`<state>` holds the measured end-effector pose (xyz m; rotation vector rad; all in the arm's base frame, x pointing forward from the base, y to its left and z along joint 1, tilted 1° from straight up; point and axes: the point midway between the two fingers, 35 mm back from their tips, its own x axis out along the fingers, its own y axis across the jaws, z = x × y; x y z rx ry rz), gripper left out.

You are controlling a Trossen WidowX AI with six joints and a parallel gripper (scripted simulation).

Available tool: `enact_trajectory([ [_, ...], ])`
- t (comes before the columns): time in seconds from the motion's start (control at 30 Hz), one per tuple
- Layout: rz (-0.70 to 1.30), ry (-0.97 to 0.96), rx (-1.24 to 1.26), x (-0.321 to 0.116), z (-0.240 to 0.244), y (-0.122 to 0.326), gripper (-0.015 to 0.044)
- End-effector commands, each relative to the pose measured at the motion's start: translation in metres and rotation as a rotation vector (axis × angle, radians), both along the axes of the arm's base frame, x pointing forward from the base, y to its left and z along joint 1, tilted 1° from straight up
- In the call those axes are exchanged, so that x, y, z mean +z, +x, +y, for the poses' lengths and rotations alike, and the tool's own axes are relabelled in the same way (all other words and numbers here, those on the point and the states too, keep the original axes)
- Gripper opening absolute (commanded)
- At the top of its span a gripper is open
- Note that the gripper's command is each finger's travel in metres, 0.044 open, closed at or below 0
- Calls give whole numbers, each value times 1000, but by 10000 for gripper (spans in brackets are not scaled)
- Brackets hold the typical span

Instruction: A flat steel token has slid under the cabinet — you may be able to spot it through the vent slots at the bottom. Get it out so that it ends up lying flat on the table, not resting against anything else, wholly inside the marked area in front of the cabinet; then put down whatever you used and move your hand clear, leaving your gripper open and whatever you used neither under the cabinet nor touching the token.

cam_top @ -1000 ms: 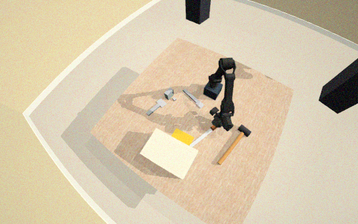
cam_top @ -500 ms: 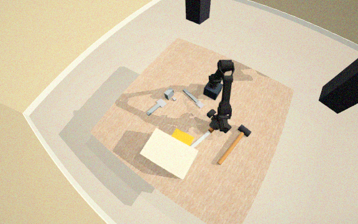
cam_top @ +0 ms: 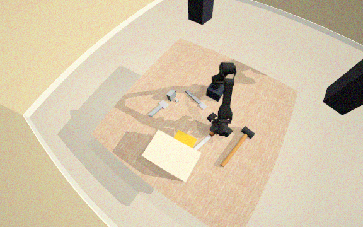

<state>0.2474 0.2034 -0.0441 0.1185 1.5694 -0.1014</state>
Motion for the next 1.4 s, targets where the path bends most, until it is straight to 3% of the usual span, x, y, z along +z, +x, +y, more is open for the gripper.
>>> enact_trajectory([
  [0.0, 0, 3, 2, 0, 0, 8, 0],
  [1.37, -4, 2, 3, 1, -8, 62, 0],
])
